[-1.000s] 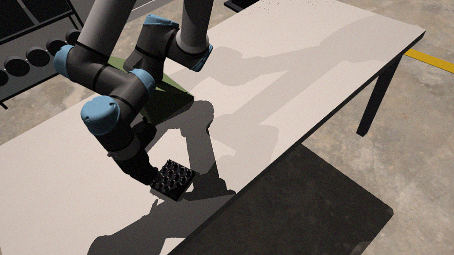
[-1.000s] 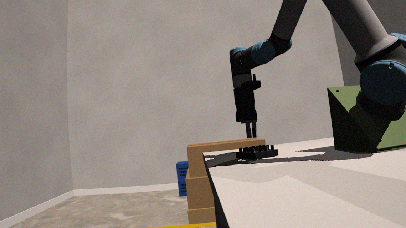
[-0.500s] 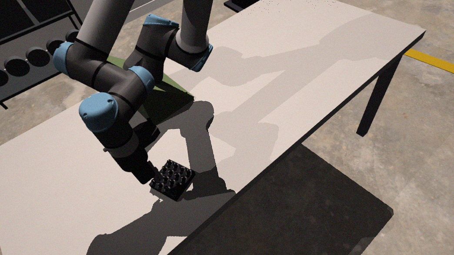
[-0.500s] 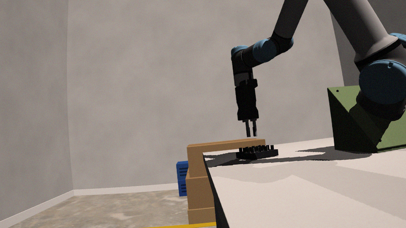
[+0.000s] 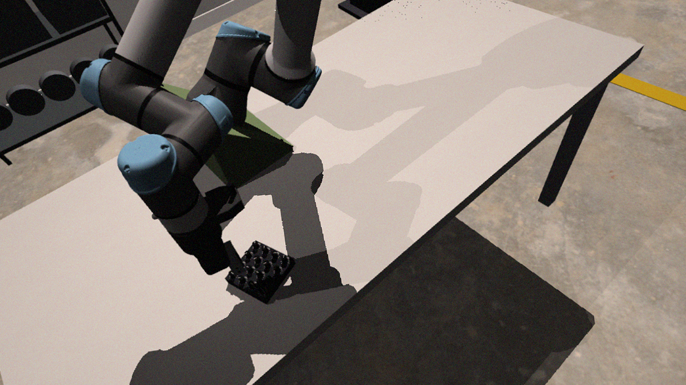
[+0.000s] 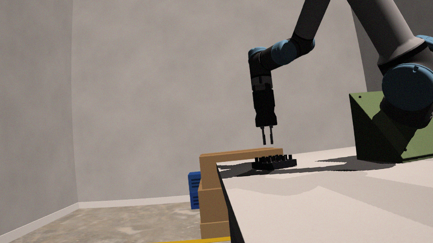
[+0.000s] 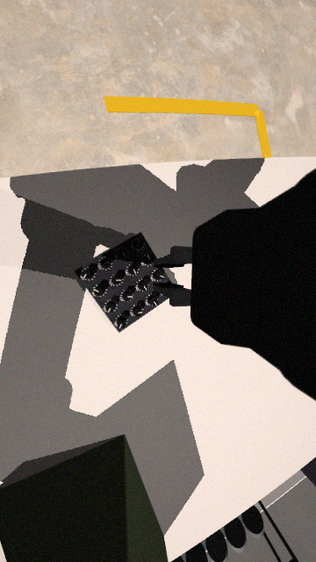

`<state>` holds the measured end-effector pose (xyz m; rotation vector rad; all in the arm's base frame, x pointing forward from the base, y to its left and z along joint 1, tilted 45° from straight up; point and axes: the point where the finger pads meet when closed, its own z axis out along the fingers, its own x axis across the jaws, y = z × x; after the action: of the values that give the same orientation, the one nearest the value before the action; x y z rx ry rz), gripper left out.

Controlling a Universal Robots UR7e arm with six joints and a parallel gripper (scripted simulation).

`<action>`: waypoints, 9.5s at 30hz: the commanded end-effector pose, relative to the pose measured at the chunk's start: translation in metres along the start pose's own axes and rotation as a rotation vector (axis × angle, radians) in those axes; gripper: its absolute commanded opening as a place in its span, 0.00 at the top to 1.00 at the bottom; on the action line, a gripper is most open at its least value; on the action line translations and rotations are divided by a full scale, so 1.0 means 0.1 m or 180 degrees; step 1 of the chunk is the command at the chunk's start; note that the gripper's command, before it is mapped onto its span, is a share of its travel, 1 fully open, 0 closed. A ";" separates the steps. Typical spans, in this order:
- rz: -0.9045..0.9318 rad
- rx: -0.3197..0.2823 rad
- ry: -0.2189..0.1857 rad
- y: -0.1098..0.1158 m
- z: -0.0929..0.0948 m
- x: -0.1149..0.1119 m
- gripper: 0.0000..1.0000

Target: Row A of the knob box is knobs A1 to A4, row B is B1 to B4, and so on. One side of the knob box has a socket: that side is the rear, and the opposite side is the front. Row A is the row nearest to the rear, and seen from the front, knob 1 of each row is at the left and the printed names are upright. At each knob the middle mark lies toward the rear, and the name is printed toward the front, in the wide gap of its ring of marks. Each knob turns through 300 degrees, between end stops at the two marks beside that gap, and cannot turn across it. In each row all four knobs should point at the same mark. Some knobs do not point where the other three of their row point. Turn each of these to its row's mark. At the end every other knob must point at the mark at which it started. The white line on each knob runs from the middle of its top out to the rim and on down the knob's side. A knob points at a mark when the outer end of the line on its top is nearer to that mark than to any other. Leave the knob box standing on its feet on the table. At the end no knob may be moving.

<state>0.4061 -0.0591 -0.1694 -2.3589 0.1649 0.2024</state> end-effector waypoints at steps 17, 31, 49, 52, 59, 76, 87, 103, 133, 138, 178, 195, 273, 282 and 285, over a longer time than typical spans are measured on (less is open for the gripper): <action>0.1582 -0.0012 0.0003 0.01 -0.06 0.00 0.54; 0.2414 -0.0011 0.0004 0.04 -0.09 -0.01 0.54; 0.3252 -0.0012 0.0002 0.07 -0.11 -0.03 0.54; 0.3263 -0.0011 0.0003 0.08 -0.11 -0.02 0.54; 0.3263 -0.0011 0.0003 0.08 -0.12 -0.02 0.54; 0.3261 -0.0011 0.0003 0.08 -0.12 -0.02 0.54; 0.3261 -0.0011 0.0003 0.08 -0.12 -0.02 0.54; 0.3279 -0.0010 -0.0010 0.07 -0.06 -0.03 0.54; 0.3284 -0.0010 -0.0010 0.06 0.25 -0.02 0.54; 0.3284 -0.0010 -0.0010 0.06 0.30 -0.02 0.54; 0.3282 -0.0012 -0.0002 0.07 0.33 -0.01 0.54; 0.3283 -0.0012 -0.0002 0.06 0.33 -0.02 0.54; 0.3282 -0.0012 -0.0001 0.06 0.47 -0.02 0.54; 0.3282 -0.0012 -0.0001 0.06 0.47 -0.02 0.54; 0.3282 -0.0012 -0.0001 0.06 0.47 -0.02 0.54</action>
<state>0.3995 -0.0319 -0.2064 -2.0620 1.3648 0.6759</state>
